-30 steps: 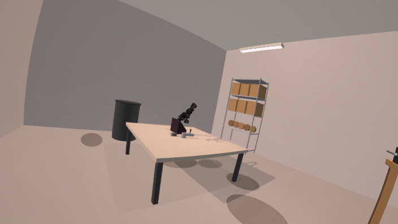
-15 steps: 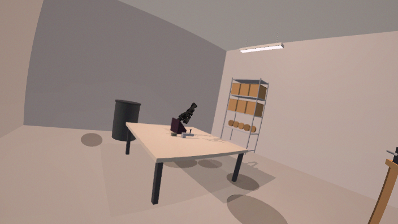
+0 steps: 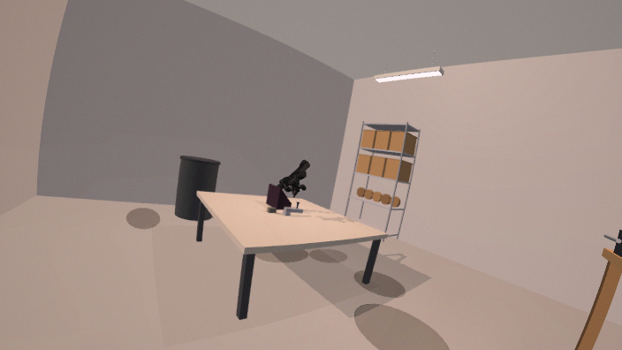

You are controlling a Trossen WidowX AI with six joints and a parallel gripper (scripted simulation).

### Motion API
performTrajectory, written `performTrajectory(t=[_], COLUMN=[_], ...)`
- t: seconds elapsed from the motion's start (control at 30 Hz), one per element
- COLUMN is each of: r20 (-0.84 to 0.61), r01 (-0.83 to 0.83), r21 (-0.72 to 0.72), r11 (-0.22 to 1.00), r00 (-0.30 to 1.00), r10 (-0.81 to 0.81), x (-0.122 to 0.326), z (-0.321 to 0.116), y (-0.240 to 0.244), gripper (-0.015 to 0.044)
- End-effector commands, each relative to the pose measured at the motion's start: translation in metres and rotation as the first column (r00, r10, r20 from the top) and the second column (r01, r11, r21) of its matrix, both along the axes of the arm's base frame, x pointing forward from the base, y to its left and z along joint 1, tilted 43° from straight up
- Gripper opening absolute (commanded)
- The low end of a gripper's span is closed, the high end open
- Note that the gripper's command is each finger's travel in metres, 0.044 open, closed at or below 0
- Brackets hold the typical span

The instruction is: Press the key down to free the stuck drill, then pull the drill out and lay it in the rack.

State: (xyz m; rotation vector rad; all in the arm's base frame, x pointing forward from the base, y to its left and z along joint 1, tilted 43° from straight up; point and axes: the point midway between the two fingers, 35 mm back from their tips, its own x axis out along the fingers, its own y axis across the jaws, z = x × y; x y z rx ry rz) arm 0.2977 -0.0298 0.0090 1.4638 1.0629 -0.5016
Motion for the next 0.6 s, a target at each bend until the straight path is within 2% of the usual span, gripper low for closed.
performTrajectory(t=[0.0, 0.33, 0.57], r20=[0.063, 0.2, 0.206], r01=[-0.729, -0.935, -0.94], r21=[-0.062, -0.16, -0.168], r11=[0.681, 0.315, 0.298], r00=[0.679, 0.282, 0.263], r10=[0.732, 0.938, 0.943], x=[-0.018, -0.029, -0.029], z=[0.013, 0.03, 0.031], y=[0.055, 0.08, 0.081], gripper=[0.0, 0.0, 0.0])
